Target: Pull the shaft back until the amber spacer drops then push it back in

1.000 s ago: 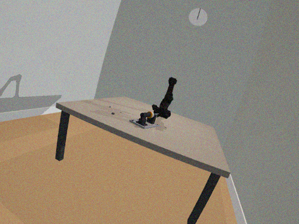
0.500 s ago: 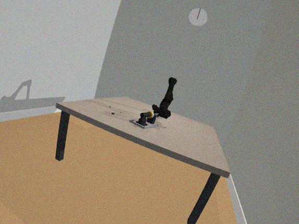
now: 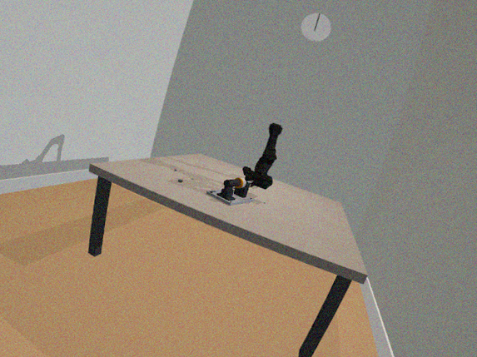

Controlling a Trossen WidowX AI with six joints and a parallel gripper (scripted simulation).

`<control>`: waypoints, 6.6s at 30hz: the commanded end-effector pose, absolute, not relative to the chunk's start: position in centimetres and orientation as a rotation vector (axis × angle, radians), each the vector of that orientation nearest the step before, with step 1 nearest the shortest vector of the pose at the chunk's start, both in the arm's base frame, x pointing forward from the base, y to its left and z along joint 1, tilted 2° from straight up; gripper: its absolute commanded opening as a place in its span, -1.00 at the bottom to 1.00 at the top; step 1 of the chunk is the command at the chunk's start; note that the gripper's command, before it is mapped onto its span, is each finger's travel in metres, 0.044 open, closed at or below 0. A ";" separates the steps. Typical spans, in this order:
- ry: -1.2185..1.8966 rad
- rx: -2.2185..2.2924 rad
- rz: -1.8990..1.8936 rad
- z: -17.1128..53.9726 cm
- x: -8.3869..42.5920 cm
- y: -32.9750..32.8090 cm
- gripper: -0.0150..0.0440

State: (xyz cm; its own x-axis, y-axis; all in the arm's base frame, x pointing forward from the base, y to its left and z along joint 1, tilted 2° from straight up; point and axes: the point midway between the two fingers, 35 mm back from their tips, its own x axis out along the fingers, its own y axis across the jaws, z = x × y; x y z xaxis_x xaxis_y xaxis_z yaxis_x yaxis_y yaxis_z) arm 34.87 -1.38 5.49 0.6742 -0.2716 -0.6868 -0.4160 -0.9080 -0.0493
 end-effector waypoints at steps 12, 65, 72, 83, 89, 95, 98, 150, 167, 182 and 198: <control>0.565 -2.682 1.050 5.5 34.7 -1.4 -0.49; 0.565 -2.682 1.051 5.5 34.3 -1.2 -0.49; 0.565 -2.681 1.051 5.5 34.2 -1.2 -0.49; 0.565 -2.681 1.051 5.5 34.2 -1.1 -0.49; 0.565 -2.681 1.051 5.5 34.1 -1.1 -0.49; 0.565 -2.681 1.051 5.5 34.1 -1.1 -0.49; 0.565 -2.681 1.051 5.5 34.0 -1.1 -0.49; 0.565 -2.681 1.051 5.4 33.6 -0.9 -0.49; 0.565 -2.681 1.051 5.4 33.5 -0.8 -0.49; 0.565 -2.681 1.052 5.4 33.4 -0.8 -0.49; 0.565 -2.681 1.052 5.4 33.3 -0.7 -0.49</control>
